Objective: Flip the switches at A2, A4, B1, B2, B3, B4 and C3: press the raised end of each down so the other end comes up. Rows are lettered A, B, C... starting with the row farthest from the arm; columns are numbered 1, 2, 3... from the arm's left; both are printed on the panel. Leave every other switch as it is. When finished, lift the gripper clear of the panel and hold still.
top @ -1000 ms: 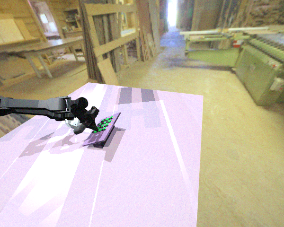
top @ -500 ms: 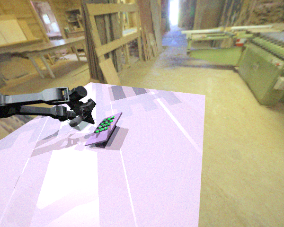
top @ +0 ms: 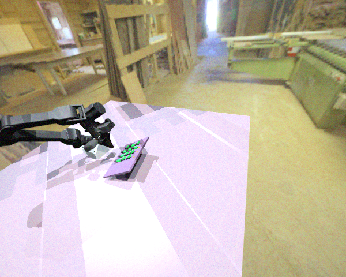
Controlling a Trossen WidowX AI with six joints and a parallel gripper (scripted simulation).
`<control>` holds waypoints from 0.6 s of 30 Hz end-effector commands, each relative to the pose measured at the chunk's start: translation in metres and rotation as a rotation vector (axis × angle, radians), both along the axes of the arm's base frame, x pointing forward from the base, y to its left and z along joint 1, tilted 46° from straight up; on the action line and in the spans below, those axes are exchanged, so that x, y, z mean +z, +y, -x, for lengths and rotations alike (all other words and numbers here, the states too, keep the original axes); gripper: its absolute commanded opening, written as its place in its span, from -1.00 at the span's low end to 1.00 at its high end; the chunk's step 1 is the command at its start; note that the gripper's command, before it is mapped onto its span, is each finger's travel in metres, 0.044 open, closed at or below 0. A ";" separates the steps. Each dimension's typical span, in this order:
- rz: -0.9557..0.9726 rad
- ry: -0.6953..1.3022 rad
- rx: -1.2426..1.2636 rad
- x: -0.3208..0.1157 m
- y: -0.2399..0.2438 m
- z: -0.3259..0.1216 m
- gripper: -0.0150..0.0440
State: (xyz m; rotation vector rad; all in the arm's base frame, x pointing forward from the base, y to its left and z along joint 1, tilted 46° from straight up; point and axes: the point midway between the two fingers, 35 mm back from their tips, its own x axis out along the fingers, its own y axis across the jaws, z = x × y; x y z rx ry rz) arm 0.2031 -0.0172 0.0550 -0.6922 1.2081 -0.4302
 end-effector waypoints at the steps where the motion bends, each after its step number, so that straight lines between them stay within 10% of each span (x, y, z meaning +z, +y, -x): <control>1: 0.007 -0.004 0.003 -0.015 -0.016 -0.001 -0.49; 18: 0.009 -0.009 0.006 -0.030 -0.032 -0.008 -0.49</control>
